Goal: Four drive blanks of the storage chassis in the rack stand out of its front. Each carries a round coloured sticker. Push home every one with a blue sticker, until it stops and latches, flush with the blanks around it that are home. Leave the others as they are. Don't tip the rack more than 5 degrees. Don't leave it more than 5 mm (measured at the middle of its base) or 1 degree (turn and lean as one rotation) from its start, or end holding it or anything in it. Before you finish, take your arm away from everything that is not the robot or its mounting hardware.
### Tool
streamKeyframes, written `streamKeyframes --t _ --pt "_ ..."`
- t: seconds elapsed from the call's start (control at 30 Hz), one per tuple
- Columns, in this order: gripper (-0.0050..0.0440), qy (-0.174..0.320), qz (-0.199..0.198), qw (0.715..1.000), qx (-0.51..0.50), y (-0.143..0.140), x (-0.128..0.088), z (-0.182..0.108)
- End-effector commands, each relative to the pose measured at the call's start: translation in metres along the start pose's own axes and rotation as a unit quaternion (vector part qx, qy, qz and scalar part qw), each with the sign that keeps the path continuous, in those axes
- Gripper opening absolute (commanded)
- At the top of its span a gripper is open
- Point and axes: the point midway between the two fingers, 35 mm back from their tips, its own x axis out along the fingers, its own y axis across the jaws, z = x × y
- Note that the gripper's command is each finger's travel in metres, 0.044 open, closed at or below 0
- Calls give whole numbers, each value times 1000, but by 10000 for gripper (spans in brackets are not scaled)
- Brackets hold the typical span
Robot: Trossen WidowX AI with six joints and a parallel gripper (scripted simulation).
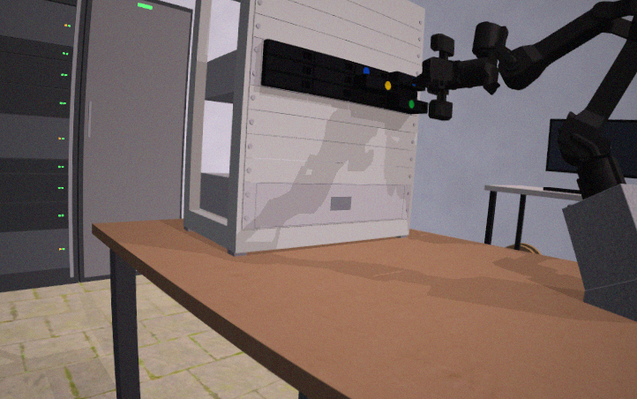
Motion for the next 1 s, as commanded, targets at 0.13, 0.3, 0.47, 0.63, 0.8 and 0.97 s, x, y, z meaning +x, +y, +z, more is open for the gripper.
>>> streamKeyframes --t 0.13,0.3,0.47,0.63,0.8,0.97 --pt "0 1 -15 1000 4 -14 10 -1" --pt "0 1 -15 1000 4 -14 11 -1" --pt "0 1 -15 1000 4 -14 11 -1" --pt "0 1 -15 1000 4 -14 11 -1" --pt "0 1 -15 1000 4 -14 11 -1" --pt "0 1 -15 1000 4 -14 11 -1"
